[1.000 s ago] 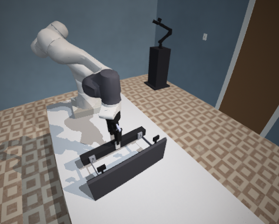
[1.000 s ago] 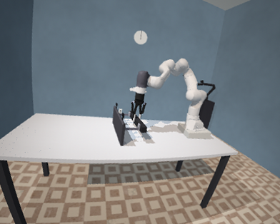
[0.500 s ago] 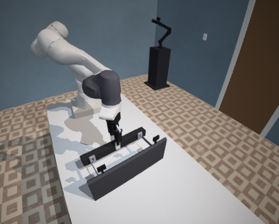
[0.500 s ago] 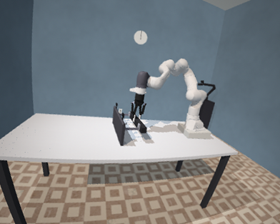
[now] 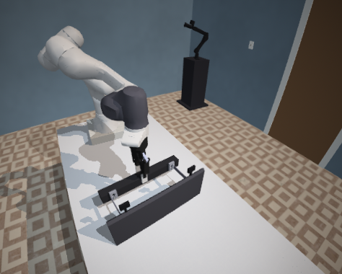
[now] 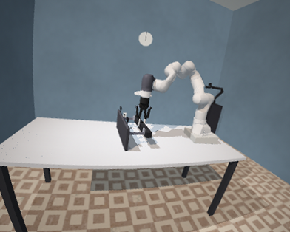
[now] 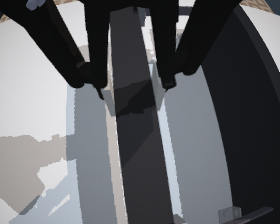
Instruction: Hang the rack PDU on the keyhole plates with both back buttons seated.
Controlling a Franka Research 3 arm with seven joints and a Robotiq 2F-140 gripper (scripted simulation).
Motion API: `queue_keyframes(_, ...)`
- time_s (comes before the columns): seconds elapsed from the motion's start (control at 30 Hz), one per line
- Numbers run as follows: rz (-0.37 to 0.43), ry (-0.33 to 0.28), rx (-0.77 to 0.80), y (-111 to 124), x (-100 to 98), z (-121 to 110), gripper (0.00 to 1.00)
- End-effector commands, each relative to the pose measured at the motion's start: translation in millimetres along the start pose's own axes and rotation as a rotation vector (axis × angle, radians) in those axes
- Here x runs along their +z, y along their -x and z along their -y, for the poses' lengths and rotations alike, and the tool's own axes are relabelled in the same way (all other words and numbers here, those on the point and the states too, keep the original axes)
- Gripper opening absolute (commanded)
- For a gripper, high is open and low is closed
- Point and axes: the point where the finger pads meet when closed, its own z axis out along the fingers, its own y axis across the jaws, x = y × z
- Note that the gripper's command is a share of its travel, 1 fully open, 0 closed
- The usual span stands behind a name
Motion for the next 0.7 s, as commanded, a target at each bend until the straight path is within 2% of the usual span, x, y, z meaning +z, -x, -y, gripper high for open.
queue_keyframes(0.0,0.0,-0.006,0.001,0.0,-0.4,2.1,0.0)
queue_keyframes(0.07,0.0,-0.006,0.001,0.0,-0.4,2.1,0.0)
queue_keyframes(0.1,0.0,-0.006,0.001,0.0,-0.4,2.1,1.0)
queue_keyframes(0.67,0.0,-0.006,0.001,0.0,-0.4,2.1,1.0)
